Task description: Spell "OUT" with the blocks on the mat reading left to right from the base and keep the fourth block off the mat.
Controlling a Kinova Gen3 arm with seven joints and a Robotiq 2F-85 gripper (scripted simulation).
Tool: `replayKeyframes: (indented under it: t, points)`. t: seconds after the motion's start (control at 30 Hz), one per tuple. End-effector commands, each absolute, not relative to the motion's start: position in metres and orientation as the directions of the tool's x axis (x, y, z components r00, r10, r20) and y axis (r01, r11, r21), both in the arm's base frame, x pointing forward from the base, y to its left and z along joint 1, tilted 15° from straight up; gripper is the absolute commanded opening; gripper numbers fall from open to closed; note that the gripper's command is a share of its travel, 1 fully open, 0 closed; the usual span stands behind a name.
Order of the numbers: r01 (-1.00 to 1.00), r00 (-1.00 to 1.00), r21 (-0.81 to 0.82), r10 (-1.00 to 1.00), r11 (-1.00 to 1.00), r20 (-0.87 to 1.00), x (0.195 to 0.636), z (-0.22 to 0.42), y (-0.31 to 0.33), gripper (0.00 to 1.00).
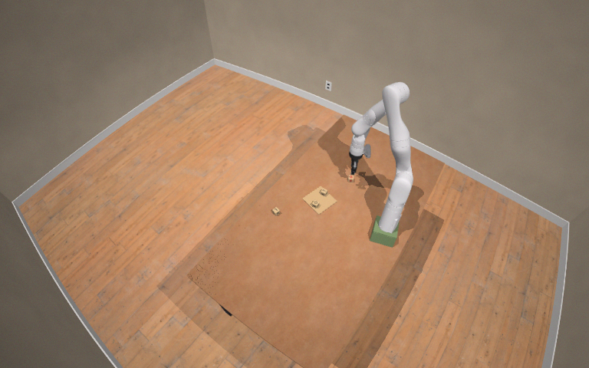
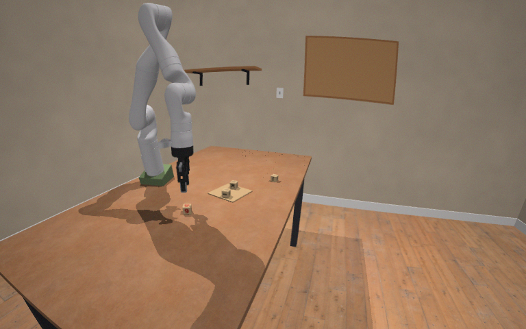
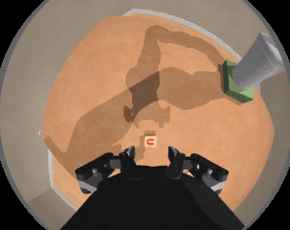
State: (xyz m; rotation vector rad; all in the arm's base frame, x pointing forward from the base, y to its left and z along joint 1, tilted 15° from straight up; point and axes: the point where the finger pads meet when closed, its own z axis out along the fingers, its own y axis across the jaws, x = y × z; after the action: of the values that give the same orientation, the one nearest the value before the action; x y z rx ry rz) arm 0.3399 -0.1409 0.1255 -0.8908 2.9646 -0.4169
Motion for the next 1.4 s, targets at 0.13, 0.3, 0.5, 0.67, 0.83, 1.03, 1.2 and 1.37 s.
replayKeyframes:
  t: [0.13,0.3,0.5,0.67,0.83,1.03,1.2,1.37]
  points:
    - [-0.539,-0.837,-0.259,-0.544,0.802,0.058,0.340,0.126,-0.141,0.67]
    - [-0.539,-0.837,-0.259,-0.544,0.802,0.058,0.340,0.126,-0.141,0.67]
    - [-0.539,-0.837,-0.259,-0.544,0.802,0.058,0.340,0.126,-0.141,0.67]
    - [-0.539,-0.837,-0.259,-0.544,0.802,0.058,0.340,0.126,-0.141,0.67]
    - [-0.539,-0.837,-0.259,-0.544,0.802,0.058,0.340,0.125,-0.141,0.67]
    - [-0.539,-0.837,-0.258,-0.544,0.802,0.058,0.341,0.121,-0.142,0.67]
    - [-0.539,-0.837,-0.258,-0.544,0.802,0.058,0.341,0.116,-0.144,0.67]
    - [-0.539,-0.837,-0.258,-0.544,0.802,0.058,0.342,0.111,-0.145,0.67]
